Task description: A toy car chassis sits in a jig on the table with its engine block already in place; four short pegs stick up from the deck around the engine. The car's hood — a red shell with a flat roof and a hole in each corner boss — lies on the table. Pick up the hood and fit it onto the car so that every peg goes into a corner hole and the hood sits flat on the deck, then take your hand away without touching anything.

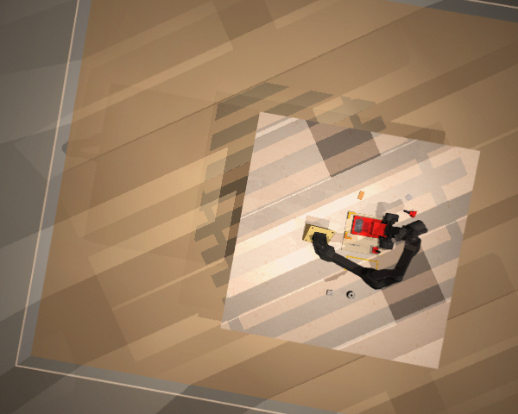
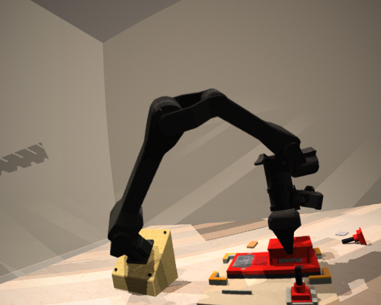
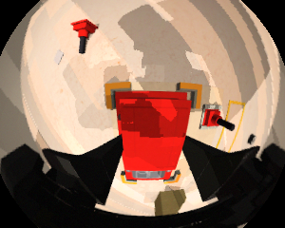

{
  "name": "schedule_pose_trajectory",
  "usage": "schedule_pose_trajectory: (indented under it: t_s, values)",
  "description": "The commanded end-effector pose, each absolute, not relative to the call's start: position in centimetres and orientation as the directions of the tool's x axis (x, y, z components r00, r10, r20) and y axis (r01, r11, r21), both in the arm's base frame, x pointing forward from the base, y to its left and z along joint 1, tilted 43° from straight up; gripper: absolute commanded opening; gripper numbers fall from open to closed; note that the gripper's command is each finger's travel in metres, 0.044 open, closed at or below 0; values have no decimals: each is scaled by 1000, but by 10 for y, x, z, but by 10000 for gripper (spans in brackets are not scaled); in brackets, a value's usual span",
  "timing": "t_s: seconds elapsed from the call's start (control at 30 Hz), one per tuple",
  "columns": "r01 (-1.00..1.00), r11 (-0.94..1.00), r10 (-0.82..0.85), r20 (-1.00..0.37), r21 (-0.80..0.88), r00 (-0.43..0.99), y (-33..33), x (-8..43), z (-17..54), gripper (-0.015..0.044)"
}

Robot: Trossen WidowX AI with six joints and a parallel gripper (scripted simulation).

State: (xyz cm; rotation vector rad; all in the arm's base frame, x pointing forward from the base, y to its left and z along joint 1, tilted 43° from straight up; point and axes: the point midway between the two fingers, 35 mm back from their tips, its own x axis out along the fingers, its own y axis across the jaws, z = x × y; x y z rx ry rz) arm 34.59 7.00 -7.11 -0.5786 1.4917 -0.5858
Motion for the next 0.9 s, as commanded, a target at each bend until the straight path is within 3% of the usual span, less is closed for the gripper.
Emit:
schedule_pose_trajectory:
  t_s: [0.0, 0.87]
  values:
    - [-4, 733, -680, -733, -680, -8, 67, 344, -75, 0]
    - [-5, 731, -682, -731, -682, -10, 60, 343, -82, 0]
